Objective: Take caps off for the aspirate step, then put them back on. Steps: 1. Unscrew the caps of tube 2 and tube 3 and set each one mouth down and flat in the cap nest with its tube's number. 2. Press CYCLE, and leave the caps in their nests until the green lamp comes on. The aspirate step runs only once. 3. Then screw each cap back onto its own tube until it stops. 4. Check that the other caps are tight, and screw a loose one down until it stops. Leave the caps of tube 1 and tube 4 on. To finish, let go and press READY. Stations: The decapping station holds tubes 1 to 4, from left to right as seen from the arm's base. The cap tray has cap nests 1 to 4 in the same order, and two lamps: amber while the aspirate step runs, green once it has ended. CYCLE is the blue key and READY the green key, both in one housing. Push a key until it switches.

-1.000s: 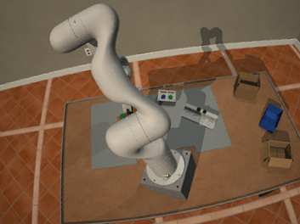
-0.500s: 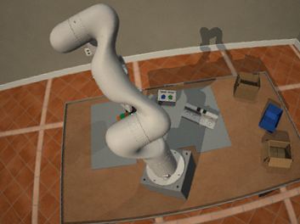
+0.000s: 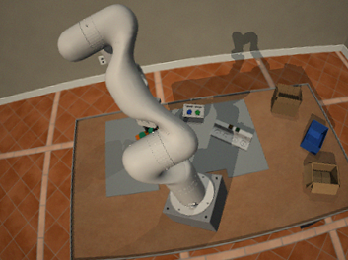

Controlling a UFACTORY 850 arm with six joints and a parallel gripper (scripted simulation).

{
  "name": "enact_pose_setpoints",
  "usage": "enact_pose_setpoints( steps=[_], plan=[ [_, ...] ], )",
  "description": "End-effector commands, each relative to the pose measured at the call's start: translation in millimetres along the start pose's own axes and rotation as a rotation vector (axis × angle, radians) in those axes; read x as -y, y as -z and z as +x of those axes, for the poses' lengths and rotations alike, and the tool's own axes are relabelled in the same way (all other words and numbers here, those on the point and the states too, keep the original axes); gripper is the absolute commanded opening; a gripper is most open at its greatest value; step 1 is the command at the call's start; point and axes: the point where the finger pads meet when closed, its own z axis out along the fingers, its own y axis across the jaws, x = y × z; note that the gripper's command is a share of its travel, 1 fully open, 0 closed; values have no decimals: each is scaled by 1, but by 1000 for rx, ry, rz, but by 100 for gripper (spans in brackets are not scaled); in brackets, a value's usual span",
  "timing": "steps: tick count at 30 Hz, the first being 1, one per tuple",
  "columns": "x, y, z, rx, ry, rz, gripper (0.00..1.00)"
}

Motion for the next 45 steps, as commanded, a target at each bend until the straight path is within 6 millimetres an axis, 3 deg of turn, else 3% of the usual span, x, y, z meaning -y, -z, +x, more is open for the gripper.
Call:
enact_pose_setpoints(
  steps=[1,2,3,15,18,22,25,28,30,36,40,42,44,45],
  plan=[
    [0,0,0,-49,26,43,0],
    [0,0,0,-49,26,43,0],
    [0,0,0,-49,26,43,46],
    [0,0,0,-49,26,43,46],
    [0,0,0,-43,-224,49,46],
    [0,0,0,-39,-388,52,46],
    [0,0,0,-39,-391,52,46],
    [0,0,0,-34,-625,58,46],
    [0,0,0,-33,-641,57,46],
    [0,0,0,-23,-974,63,46],
    [0,0,0,-18,-1141,66,46],
    [0,0,0,-18,-1141,66,46],
    [0,0,0,-13,-1307,69,46],
    [0,0,0,-13,-1307,69,46]
  ],
)
